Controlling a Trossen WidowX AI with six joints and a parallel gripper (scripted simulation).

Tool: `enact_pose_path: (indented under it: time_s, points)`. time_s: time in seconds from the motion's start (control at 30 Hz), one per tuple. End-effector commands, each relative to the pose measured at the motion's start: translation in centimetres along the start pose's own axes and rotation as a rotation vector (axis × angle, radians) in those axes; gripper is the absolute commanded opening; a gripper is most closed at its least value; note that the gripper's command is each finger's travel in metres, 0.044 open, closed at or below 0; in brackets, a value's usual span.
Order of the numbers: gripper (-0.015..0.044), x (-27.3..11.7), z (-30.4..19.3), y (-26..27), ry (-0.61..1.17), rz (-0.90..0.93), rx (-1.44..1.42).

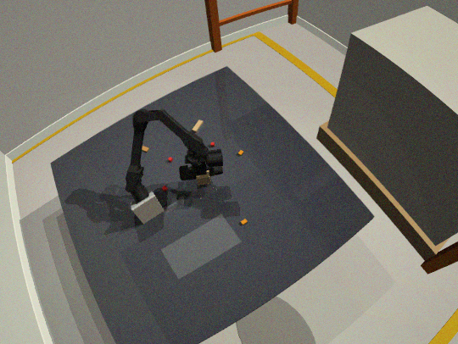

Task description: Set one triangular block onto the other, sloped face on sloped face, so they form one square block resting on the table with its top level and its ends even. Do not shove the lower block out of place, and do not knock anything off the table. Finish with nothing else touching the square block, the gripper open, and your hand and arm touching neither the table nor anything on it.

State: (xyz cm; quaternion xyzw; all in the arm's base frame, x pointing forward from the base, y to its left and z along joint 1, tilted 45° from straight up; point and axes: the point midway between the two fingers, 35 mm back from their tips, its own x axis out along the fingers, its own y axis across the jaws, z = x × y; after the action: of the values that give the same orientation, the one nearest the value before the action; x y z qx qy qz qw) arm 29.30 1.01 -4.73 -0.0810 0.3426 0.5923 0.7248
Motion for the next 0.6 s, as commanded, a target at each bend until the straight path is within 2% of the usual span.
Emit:
enact_pose_path:
  time_s: [0.0,0.57]
  points:
    - [0.0,0.3,0.0,0.2,-0.005,0.002,0.007]
    - [0.0,1.3,0.3,0.2,-0.007,0.003,0.006]
